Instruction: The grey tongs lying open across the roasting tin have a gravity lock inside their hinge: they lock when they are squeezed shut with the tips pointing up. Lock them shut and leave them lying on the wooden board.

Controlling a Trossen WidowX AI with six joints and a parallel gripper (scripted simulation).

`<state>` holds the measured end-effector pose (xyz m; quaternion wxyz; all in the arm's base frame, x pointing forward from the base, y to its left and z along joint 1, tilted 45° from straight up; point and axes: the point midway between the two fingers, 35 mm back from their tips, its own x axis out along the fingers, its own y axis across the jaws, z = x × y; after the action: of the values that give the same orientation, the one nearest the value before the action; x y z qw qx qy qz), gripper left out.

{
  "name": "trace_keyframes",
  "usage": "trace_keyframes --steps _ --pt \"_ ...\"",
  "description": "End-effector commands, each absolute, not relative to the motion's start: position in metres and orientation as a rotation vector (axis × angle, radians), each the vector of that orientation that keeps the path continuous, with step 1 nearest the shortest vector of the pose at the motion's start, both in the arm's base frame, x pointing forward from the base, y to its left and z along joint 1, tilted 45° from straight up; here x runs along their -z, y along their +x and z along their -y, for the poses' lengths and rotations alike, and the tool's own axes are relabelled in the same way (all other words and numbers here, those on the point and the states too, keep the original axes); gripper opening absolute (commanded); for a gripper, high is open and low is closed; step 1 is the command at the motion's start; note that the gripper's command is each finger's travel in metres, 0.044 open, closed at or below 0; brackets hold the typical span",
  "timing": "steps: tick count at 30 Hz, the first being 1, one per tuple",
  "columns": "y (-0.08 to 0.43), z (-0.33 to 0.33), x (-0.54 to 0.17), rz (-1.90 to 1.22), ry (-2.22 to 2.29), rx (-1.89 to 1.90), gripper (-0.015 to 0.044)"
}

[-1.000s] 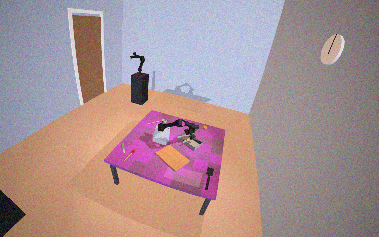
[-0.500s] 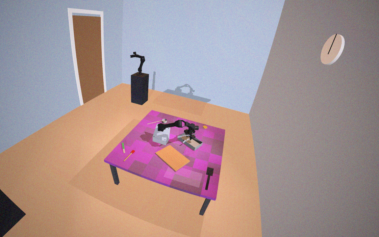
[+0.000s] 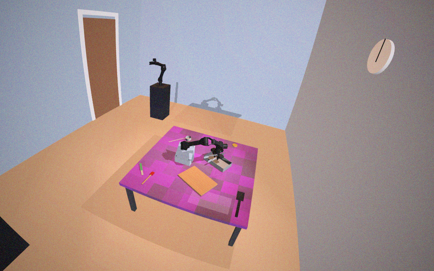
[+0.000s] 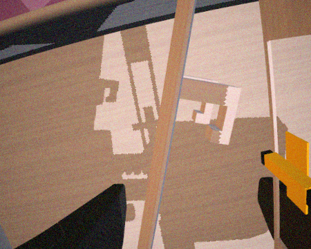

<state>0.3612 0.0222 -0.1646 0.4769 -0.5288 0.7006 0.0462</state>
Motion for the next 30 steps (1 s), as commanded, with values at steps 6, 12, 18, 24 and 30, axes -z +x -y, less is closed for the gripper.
trace_keyframes --steps 6,12,18,24,30 --pt "0.3618 -0.0223 0.1639 -1.710 -1.292 -0.111 0.0201" --pt "0.3618 -0.0223 0.1639 -1.710 -1.292 -0.111 0.0161" --pt "0.3618 -0.0223 0.1639 -1.710 -1.292 -0.111 0.0121" --pt "0.3618 -0.0223 0.1639 -1.710 -1.292 -0.111 0.0081" --pt "0.3618 -0.0223 0.1639 -1.710 -1.292 -0.111 0.0041"
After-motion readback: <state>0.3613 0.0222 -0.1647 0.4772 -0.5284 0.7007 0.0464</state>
